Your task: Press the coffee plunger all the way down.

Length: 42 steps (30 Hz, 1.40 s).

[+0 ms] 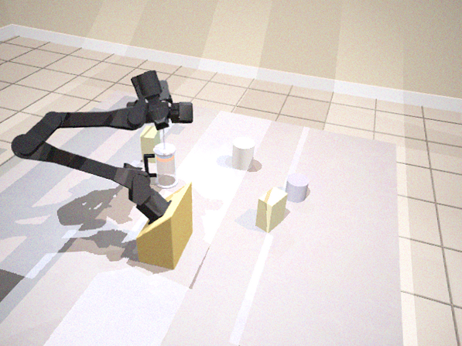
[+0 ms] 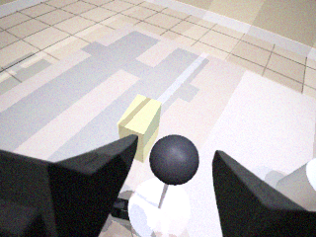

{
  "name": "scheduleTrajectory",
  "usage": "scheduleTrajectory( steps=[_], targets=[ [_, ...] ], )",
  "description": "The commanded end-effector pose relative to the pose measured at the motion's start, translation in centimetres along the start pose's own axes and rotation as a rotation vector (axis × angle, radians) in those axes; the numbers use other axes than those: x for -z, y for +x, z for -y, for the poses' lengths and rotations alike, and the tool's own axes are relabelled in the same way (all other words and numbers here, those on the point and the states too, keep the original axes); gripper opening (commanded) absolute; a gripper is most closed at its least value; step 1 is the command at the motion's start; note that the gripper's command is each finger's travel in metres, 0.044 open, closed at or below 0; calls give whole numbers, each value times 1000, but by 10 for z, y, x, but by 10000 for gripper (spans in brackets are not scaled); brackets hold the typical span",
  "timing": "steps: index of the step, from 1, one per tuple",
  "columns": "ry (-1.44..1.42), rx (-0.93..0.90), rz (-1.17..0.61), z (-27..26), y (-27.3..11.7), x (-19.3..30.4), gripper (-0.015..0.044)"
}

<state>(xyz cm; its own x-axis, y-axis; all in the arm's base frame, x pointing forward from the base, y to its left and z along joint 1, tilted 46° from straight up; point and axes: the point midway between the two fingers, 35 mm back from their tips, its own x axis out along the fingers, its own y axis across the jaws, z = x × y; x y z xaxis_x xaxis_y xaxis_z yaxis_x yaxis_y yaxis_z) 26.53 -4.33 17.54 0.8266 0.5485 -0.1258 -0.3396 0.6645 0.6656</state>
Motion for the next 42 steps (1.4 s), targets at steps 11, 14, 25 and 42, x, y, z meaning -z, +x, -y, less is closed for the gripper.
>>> scheduleTrajectory(
  steps=[11, 14, 25, 42],
  targets=[
    [2, 2, 2, 0, 0, 0, 122],
    [2, 3, 1, 1, 1, 1, 122],
    [0, 8, -8, 7, 12, 13, 122],
    [-3, 14, -15, 14, 30, 34, 122]
  ],
)
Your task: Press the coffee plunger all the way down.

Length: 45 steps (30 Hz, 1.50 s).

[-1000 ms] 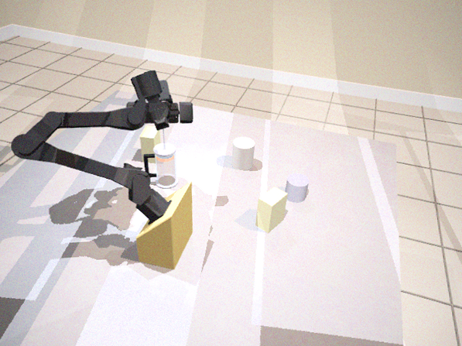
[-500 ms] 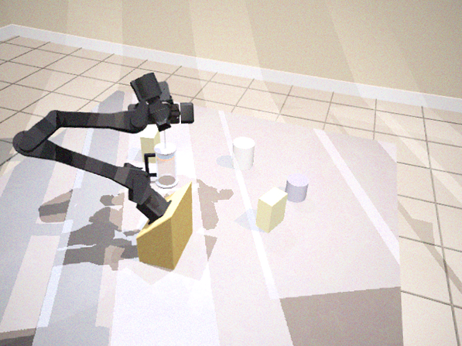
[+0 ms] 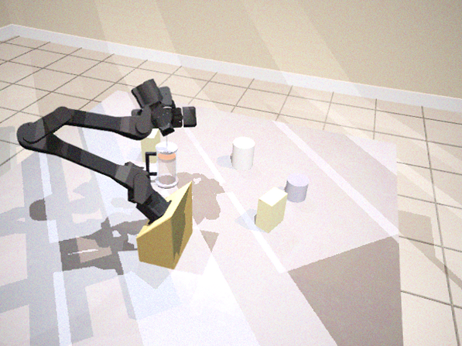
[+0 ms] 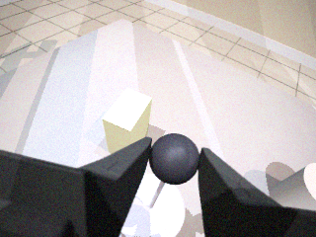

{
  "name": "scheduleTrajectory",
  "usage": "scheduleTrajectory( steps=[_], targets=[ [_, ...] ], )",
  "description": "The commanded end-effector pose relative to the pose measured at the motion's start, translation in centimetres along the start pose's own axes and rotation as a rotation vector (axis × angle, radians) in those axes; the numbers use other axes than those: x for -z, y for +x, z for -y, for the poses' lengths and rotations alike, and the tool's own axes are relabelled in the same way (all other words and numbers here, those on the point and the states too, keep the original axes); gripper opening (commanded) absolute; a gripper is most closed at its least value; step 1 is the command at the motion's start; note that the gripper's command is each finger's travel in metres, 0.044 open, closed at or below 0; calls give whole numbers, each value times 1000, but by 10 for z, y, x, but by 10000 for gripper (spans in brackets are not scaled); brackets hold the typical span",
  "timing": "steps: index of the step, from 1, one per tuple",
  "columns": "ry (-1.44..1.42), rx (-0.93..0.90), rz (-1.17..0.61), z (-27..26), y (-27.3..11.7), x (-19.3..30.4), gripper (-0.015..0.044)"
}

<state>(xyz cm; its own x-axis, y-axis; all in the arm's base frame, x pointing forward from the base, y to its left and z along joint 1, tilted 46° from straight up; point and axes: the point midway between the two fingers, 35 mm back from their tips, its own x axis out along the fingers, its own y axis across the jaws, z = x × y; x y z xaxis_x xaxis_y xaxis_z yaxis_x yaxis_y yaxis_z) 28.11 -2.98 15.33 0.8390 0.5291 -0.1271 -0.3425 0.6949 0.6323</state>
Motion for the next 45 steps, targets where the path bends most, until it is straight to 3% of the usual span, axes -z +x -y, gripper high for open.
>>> scheduleTrajectory(
  steps=[1, 45],
  targets=[
    [38, -4, -30, 2, 7, 19, 122],
    [44, -16, -9, 5, 48, 56, 122]
  ],
)
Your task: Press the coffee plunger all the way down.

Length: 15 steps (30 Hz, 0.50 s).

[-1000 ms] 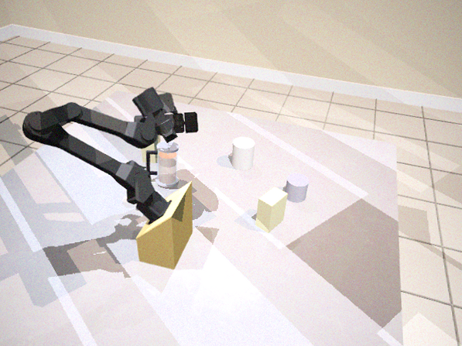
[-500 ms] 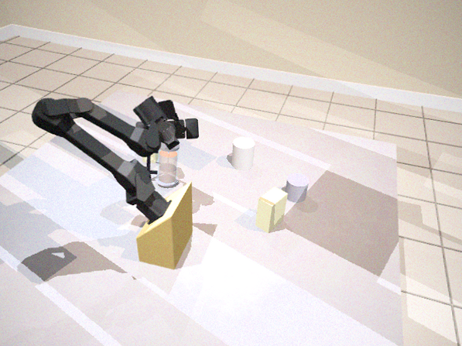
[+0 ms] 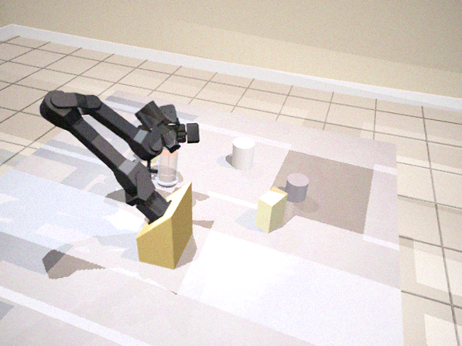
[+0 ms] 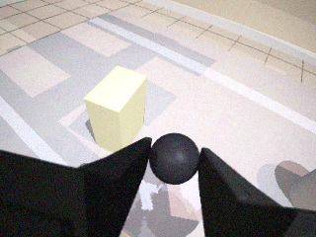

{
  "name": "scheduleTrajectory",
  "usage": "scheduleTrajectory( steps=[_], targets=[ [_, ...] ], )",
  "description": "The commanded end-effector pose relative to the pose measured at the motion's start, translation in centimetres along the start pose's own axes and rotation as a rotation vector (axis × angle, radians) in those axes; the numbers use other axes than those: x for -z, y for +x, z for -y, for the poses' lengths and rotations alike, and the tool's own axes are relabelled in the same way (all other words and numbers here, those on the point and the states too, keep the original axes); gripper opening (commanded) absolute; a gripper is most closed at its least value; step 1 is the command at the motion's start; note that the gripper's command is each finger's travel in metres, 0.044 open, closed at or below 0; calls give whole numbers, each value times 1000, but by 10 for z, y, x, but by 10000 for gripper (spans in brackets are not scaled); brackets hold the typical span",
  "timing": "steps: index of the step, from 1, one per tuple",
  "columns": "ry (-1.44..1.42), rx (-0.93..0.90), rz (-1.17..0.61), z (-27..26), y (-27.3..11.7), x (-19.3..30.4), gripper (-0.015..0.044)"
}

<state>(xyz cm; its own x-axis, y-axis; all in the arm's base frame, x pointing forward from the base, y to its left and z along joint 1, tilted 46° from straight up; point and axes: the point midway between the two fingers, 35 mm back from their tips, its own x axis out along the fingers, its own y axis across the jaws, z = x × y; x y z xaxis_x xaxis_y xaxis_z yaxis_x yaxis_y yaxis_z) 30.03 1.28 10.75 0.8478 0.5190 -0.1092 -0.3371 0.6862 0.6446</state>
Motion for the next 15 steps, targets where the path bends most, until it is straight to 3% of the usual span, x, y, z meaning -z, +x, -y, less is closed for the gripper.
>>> scheduleTrajectory(
  steps=[1, 15],
  targets=[
    [29, -14, -32, -1, 4, 9, 122],
    [28, -14, -32, 1, 5, 7, 122]
  ],
)
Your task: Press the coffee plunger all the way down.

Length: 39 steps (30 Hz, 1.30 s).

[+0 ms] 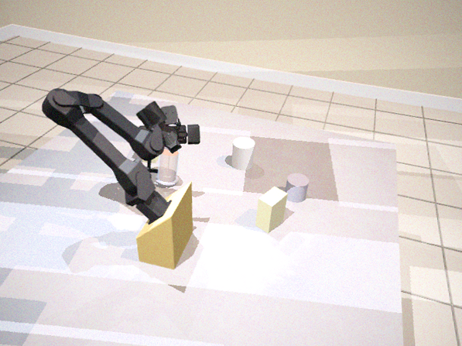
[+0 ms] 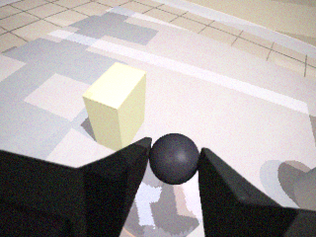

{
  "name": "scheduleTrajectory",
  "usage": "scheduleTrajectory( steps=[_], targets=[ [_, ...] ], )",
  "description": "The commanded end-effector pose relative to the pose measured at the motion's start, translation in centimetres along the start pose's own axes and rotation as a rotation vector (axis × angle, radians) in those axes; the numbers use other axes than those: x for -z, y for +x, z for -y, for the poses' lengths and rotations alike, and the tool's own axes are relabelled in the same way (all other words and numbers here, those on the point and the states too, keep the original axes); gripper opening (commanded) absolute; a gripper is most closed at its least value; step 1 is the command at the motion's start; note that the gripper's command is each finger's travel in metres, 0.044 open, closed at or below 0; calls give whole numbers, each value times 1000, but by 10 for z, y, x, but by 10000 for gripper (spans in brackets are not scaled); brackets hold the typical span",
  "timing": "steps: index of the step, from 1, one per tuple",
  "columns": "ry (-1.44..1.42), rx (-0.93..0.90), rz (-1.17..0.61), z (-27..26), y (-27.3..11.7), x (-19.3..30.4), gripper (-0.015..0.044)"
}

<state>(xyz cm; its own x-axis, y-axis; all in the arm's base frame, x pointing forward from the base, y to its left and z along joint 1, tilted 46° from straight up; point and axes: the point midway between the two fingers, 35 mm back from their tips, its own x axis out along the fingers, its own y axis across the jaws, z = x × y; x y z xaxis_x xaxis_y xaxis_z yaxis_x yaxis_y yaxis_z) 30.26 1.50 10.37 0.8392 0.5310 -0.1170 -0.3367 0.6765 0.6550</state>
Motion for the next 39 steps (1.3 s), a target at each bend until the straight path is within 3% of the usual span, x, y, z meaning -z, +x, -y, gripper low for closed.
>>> scheduleTrajectory(
  steps=[1, 27, 39],
  targets=[
    [15, -8, -16, 0, 2, 4, 122],
    [7, -5, -8, 1, 2, 1, 122],
    [7, -5, -8, 1, 2, 1, 437]
  ],
)
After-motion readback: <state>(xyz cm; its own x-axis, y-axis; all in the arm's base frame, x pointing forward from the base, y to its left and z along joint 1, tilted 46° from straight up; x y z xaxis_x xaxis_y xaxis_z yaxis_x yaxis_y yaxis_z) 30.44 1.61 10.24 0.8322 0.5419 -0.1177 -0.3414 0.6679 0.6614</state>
